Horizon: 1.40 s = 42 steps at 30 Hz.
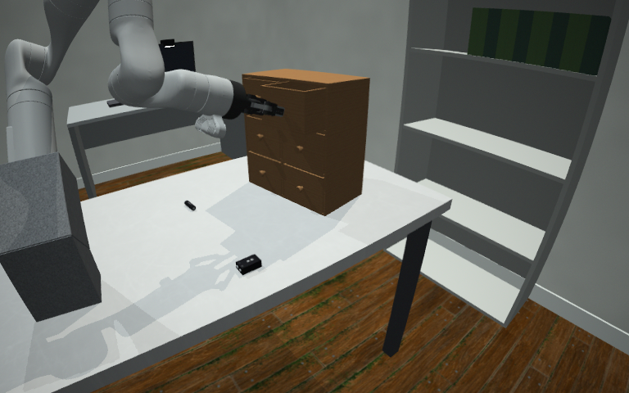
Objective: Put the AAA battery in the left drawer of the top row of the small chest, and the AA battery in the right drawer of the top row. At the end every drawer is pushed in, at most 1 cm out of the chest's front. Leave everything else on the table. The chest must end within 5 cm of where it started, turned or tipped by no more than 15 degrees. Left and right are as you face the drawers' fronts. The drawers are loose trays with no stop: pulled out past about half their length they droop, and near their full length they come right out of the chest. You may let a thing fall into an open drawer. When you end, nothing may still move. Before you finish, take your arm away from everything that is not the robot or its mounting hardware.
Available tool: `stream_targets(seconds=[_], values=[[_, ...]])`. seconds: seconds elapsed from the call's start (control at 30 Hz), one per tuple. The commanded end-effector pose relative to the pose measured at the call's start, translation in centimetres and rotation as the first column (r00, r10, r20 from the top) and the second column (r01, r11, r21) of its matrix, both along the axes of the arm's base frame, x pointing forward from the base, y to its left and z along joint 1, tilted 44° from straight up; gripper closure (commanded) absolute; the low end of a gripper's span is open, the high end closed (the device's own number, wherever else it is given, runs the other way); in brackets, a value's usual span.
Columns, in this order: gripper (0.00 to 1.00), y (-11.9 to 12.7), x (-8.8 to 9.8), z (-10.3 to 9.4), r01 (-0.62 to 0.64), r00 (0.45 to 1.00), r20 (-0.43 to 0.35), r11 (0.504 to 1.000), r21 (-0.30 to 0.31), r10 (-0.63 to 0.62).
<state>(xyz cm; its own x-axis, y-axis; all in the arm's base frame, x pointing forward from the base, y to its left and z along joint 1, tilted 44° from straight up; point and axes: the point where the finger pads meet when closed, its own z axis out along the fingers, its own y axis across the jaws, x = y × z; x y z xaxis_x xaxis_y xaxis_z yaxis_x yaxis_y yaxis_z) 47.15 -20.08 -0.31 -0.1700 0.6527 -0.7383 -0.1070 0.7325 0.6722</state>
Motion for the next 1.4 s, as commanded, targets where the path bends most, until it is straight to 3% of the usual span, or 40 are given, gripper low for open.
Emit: stream_targets(seconds=[0.0, 0.37, 0.67, 0.97, 1.37], values=[[0.87, -0.1, 0.0, 0.0, 0.002, 1.0, 0.001, 1.0, -0.001, -0.002], [0.87, -0.1, 0.0, 0.0, 0.002, 1.0, 0.001, 1.0, -0.001, -0.002], [0.67, -0.1, 0.0, 0.0, 0.002, 1.0, 0.001, 1.0, -0.001, -0.002], [0.67, -0.1, -0.1, 0.0, 0.002, 1.0, 0.001, 1.0, -0.001, -0.002], [0.67, 0.1, -4.6, -0.9, 0.002, 1.0, 0.001, 1.0, -0.001, -0.002]])
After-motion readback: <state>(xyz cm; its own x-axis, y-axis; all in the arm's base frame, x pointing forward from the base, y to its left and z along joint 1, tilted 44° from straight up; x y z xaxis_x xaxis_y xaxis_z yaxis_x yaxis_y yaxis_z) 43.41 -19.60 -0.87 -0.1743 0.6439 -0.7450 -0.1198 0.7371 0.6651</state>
